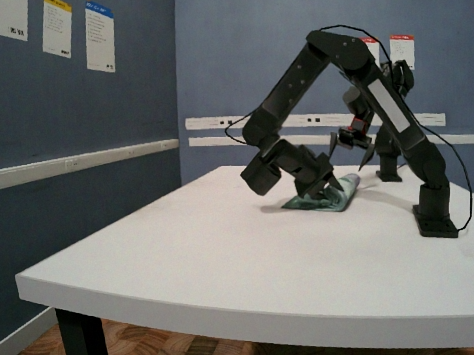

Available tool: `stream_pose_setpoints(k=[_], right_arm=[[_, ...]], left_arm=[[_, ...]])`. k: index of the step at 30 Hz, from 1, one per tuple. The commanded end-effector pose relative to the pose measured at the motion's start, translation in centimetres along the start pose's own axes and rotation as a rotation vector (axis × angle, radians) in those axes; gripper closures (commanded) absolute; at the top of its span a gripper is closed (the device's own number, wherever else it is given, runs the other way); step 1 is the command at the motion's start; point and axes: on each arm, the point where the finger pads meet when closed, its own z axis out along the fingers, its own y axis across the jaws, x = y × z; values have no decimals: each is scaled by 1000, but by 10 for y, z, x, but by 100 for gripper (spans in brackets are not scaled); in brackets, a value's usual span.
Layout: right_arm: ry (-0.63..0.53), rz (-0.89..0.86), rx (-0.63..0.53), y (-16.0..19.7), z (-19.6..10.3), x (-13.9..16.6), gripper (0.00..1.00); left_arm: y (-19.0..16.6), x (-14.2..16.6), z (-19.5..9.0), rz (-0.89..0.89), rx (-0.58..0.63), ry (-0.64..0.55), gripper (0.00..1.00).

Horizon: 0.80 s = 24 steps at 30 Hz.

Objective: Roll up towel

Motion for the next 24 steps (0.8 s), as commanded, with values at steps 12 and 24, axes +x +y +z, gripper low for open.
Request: stream_pose_setpoints(k=[12,24], right_arm=[[-58,-36,-3,14,27,13,2],[-58,-36,-3,19,47,12,2]], left_arm=[[8,2,0,15,-15,24,70],[8,2,0,15,-15,24,70]])
